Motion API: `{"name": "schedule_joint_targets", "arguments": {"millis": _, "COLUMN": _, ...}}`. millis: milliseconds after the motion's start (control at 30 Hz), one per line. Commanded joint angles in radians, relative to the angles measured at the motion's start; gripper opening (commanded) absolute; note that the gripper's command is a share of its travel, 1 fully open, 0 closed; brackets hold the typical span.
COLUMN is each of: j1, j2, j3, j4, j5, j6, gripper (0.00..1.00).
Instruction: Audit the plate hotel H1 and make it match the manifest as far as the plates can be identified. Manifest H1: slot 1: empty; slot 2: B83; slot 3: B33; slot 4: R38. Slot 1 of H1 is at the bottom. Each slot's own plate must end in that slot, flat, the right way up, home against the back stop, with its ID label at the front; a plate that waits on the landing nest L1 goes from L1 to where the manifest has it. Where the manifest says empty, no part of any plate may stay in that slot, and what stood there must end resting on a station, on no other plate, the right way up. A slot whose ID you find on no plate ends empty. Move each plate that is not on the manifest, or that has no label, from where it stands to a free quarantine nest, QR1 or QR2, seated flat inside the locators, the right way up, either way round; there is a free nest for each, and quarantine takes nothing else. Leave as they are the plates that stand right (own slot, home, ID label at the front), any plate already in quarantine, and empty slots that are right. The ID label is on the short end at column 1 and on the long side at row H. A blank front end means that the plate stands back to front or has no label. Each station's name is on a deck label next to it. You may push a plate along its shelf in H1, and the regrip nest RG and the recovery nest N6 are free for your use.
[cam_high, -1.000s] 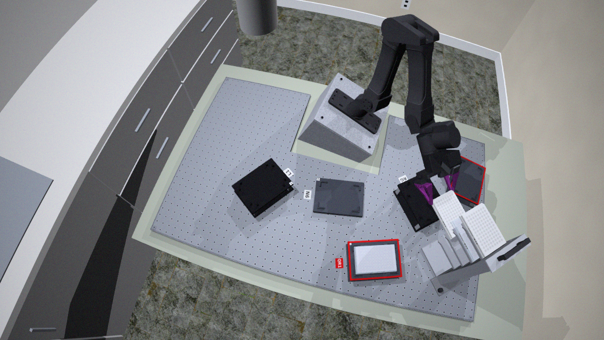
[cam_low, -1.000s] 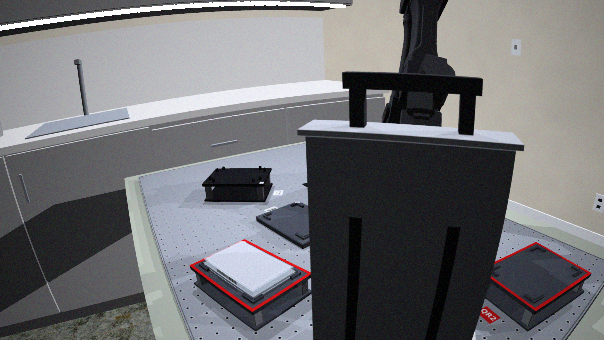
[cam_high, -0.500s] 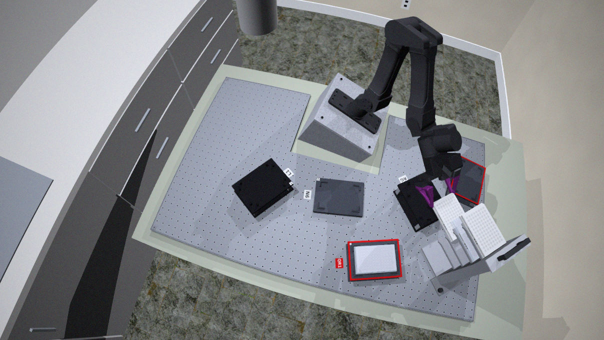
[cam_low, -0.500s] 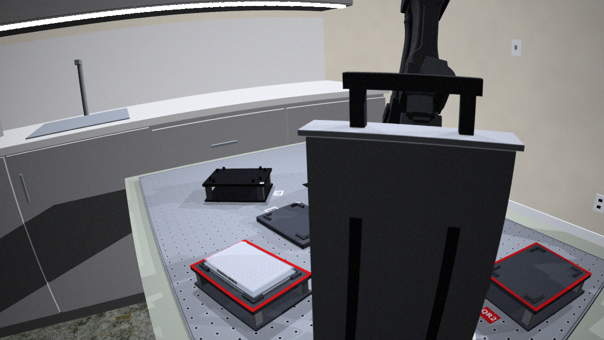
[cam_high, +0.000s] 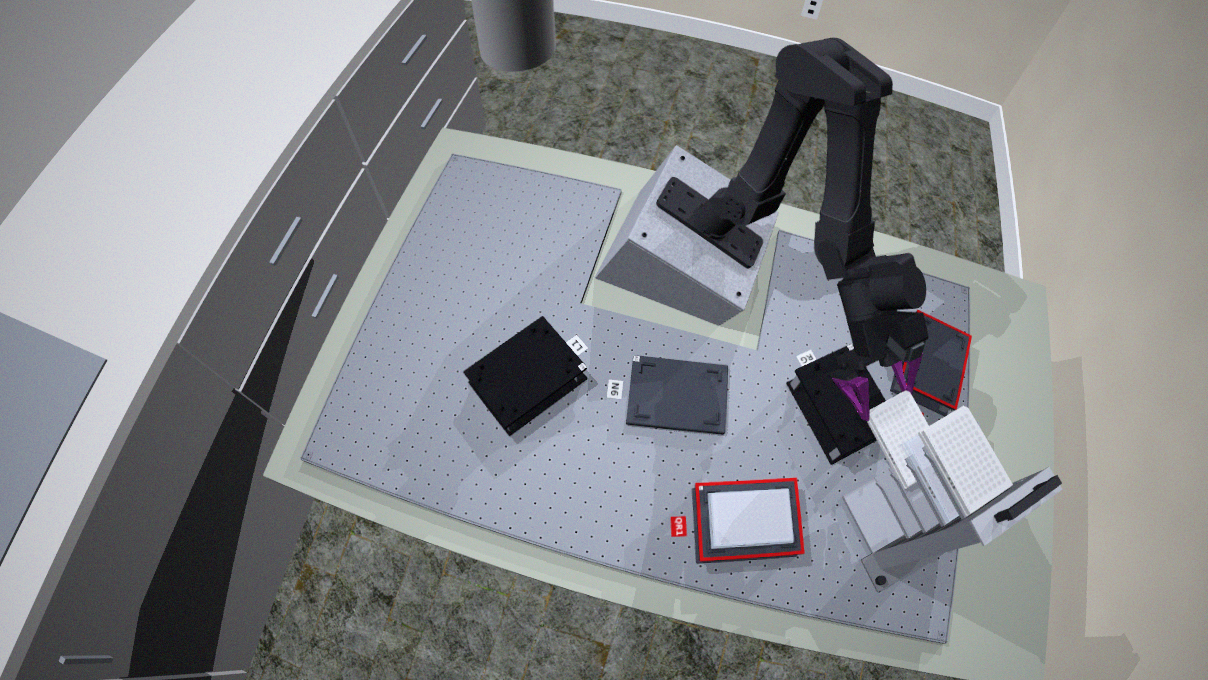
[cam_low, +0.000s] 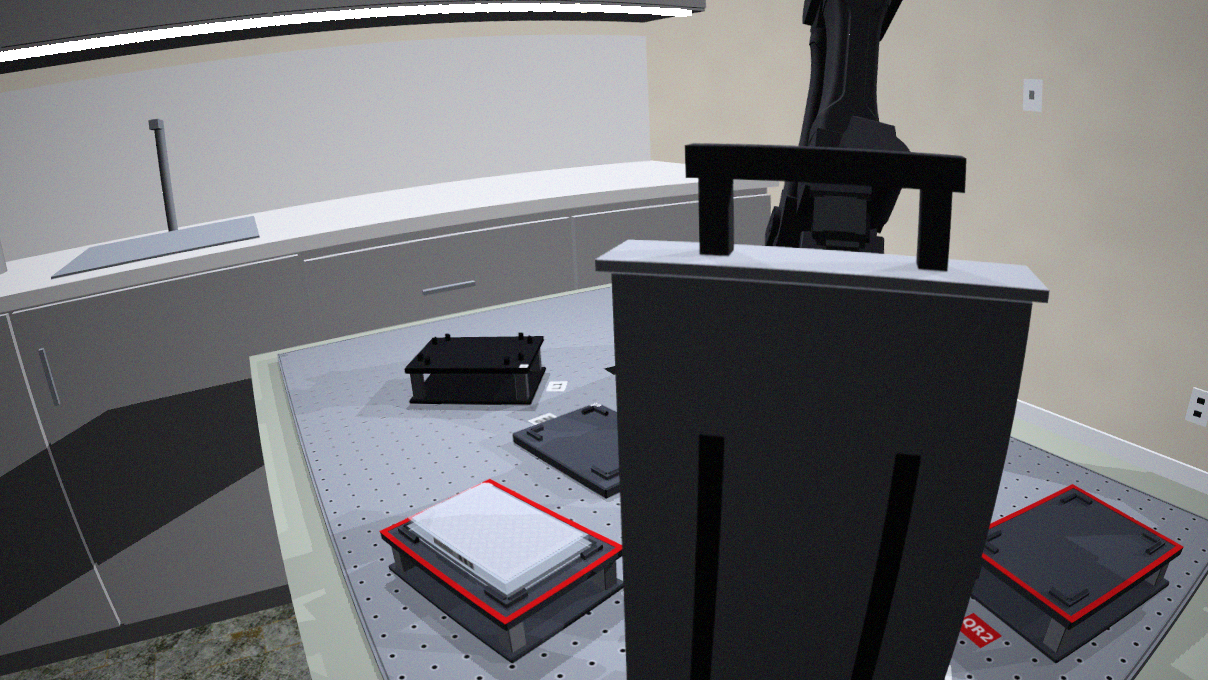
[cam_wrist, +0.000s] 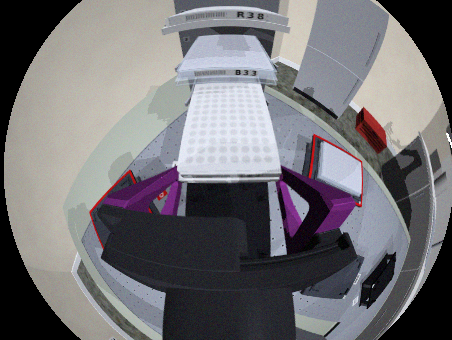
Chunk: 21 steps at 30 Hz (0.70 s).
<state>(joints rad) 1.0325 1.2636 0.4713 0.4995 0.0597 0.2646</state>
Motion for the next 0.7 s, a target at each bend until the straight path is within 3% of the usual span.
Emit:
{"name": "schedule_joint_targets", "arguments": {"millis": 0, "j1": -0.015, "j2": 0.015, "j3": 0.043, "j4": 0.040, "j5": 0.006, "j6": -0.008, "gripper": 0.86}}
{"name": "schedule_joint_targets", "arguments": {"millis": 667, "j1": -0.021, "j2": 0.068, "j3": 0.080, "j4": 0.056, "j5": 0.000, "j6": -0.010, "gripper": 0.86}}
